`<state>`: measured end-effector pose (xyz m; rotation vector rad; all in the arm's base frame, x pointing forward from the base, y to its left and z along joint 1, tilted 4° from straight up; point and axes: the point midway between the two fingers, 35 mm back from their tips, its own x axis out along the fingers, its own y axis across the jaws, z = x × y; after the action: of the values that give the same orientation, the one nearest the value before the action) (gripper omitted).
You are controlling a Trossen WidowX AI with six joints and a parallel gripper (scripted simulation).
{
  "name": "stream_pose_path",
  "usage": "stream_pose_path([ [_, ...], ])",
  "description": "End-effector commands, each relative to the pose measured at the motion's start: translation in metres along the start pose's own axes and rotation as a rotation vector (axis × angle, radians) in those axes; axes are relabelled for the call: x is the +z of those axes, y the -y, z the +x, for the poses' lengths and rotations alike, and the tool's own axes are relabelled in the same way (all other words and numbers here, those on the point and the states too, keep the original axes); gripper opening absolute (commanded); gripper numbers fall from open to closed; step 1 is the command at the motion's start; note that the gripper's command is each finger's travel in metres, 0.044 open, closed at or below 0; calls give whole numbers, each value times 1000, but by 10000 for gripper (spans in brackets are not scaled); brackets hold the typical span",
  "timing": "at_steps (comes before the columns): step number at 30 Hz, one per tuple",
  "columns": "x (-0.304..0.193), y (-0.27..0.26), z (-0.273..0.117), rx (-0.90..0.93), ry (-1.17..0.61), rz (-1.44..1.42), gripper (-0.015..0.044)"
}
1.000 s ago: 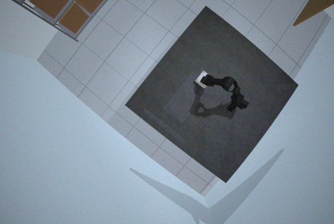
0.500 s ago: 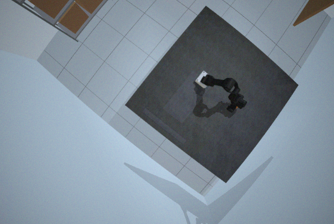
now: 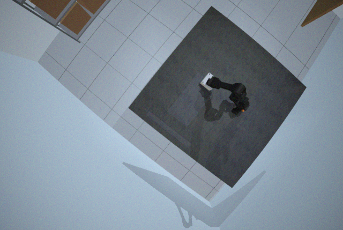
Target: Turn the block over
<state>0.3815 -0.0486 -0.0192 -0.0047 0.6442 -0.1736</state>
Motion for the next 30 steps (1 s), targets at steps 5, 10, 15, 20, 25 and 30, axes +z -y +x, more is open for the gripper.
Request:
stream_pose_path([
  [5,-11,1,-6,-2,95,-6,0],
  [10,-12,2,-12,-3,145,-7,0],
  [15,-12,2,-12,-3,169,-7,0],
  [20,-12,2,-12,-3,169,-7,0],
  [25,-12,2,-12,-3,169,-7,0],
  [30,-12,2,-12,-3,169,-7,79],
])
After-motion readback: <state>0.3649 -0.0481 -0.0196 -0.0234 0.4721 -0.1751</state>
